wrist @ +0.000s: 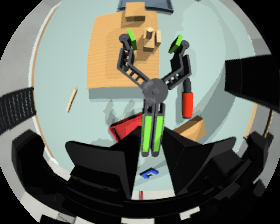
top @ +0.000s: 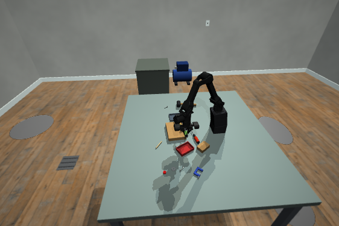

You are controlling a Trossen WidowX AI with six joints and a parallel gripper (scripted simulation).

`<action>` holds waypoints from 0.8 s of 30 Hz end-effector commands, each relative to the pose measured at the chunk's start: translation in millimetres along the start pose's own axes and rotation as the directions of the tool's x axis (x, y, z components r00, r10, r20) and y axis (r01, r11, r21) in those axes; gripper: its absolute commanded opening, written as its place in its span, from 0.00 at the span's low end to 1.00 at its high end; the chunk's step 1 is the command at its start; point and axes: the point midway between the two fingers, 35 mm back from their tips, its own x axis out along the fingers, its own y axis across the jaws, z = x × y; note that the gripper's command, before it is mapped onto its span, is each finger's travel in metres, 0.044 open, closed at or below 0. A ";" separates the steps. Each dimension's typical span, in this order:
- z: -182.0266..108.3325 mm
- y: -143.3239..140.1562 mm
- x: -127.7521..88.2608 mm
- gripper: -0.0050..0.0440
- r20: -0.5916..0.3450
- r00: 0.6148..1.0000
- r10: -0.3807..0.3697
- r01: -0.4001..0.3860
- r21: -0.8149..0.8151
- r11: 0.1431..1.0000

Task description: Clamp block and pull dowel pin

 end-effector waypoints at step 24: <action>-0.1 -1.8 22.1 0.10 0.009 1.000 -0.008 0.008 0.002 1.000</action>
